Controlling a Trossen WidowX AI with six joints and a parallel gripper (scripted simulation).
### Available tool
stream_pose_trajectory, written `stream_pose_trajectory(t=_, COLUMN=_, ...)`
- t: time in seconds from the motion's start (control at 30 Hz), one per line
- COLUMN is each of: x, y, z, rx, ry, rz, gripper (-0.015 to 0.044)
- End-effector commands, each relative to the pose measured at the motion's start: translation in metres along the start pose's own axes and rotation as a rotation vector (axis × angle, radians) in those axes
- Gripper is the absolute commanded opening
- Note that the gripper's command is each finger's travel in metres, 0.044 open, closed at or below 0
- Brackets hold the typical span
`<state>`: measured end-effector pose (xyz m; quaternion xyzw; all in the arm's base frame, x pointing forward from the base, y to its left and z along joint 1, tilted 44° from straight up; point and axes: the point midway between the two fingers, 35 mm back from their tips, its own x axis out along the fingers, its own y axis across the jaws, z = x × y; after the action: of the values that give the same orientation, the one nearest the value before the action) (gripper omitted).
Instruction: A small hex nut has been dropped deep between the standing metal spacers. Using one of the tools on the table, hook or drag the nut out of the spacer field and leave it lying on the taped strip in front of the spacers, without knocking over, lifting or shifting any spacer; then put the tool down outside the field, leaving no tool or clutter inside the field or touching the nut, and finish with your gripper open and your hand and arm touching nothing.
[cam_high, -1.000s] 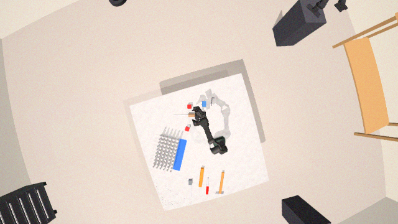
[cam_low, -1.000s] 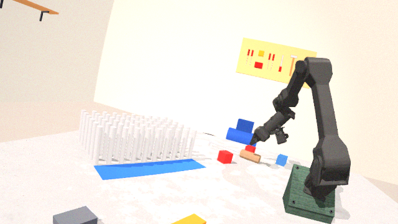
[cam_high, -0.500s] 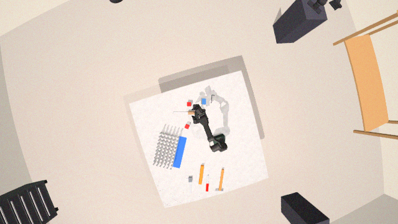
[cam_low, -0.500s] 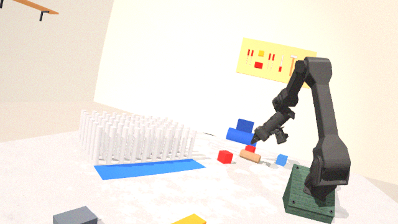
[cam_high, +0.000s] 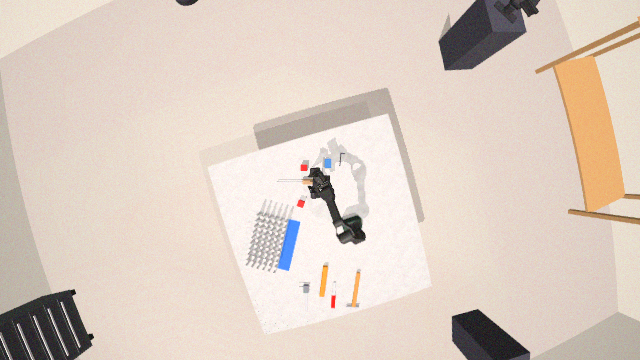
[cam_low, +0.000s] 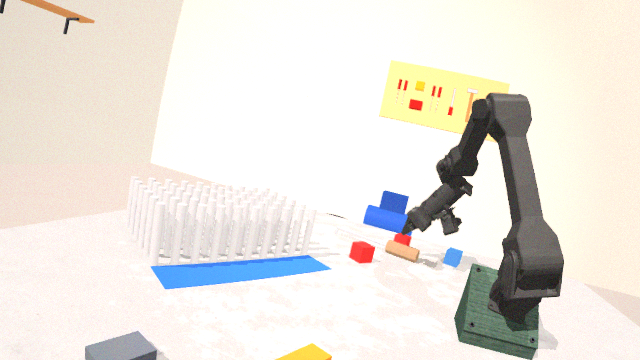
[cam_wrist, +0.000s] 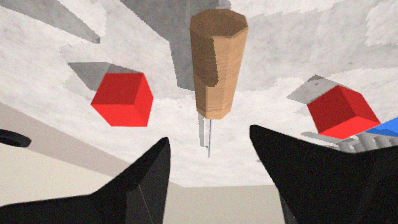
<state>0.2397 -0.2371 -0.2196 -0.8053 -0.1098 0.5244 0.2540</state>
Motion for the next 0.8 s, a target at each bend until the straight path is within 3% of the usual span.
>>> stream_pose_trajectory(t=0.0, x=0.007, y=-0.004, z=0.007, rx=0.015, ry=-0.005, rz=-0.011, gripper=0.028)
stream_pose_trajectory(t=0.77, x=0.038, y=-0.011, z=0.027, rx=0.018, ry=-0.003, rz=-0.012, gripper=0.028)
